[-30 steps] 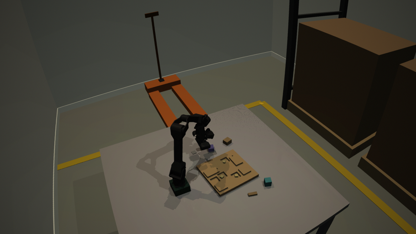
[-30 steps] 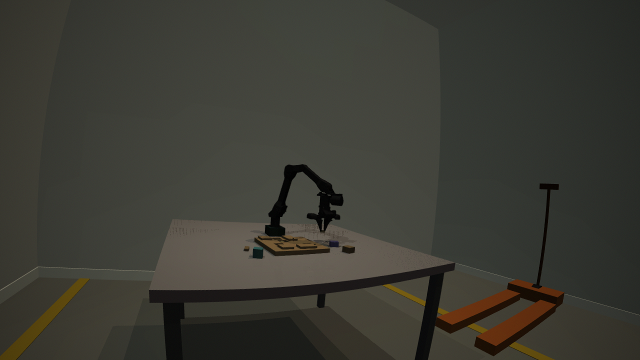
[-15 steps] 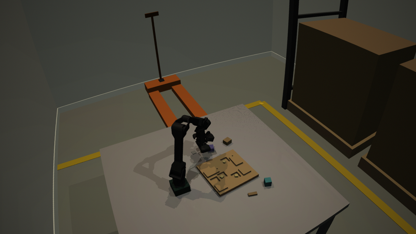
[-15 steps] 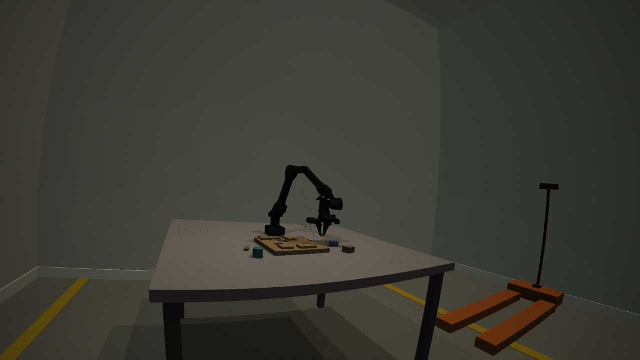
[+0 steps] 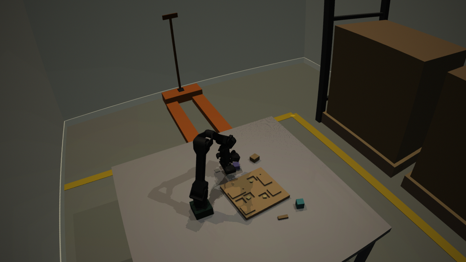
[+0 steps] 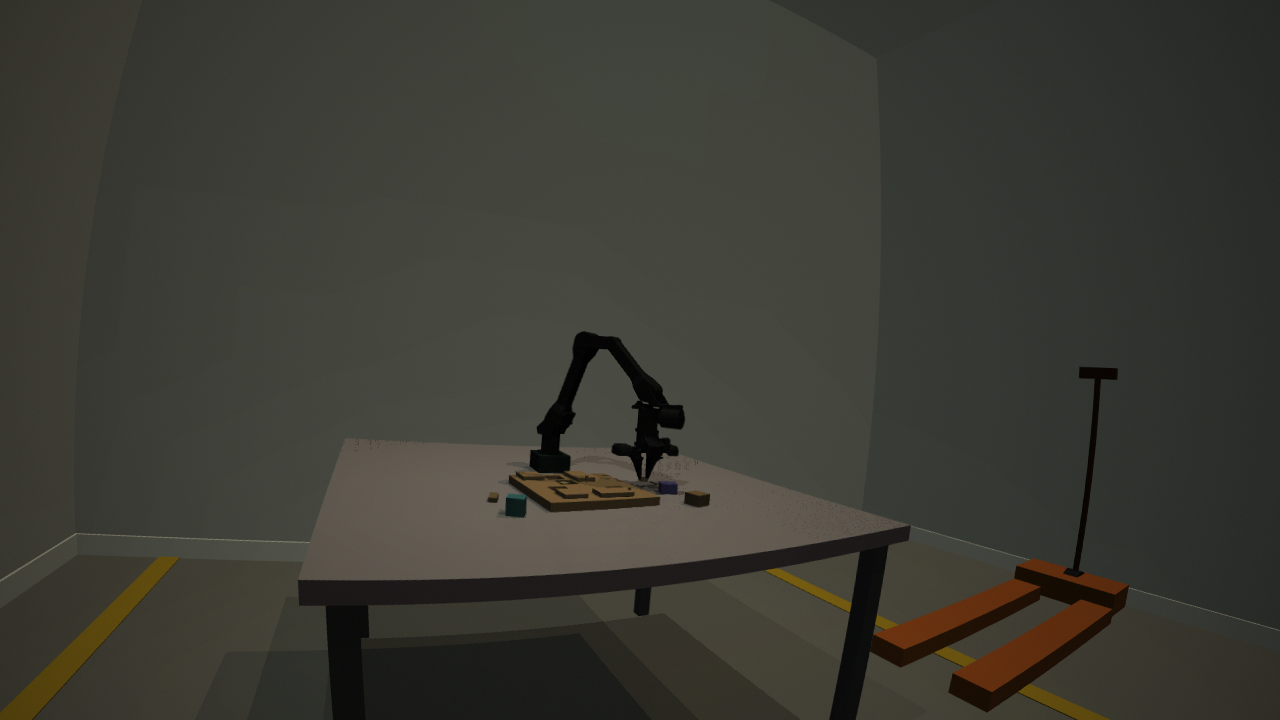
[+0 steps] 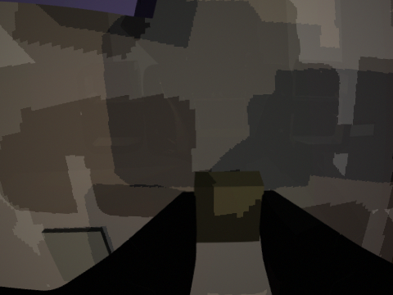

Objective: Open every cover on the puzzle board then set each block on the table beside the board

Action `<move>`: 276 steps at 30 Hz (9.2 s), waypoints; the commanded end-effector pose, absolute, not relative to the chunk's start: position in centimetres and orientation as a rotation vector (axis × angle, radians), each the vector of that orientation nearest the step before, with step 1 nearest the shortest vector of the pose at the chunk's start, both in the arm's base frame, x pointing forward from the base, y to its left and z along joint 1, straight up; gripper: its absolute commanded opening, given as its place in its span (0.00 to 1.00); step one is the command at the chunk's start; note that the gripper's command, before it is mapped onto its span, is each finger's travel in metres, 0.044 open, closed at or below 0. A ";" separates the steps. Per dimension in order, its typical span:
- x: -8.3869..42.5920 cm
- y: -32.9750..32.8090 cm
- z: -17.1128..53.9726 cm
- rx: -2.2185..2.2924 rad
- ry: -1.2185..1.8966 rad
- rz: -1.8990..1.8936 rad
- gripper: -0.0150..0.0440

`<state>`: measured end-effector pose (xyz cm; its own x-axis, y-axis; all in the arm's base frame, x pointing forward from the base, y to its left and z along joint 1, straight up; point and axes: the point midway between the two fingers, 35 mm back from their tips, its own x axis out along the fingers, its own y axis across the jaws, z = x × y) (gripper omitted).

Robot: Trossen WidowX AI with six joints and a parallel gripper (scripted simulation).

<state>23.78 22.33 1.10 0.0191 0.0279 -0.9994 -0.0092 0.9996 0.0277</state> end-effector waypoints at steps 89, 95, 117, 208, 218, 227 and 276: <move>28.6 2.1 6.9 0.676 1.448 -0.642 0.25; 28.3 0.1 6.9 0.633 1.459 -0.604 0.25; 27.8 -2.7 6.9 -0.382 1.515 0.377 0.25; 28.4 -2.1 0.4 -0.390 1.513 0.386 0.25; 28.3 -2.1 0.5 -0.392 1.516 0.385 0.25; 28.2 -2.2 1.4 -0.388 1.515 0.383 0.25; 28.2 -2.2 0.9 -0.382 1.515 0.378 0.25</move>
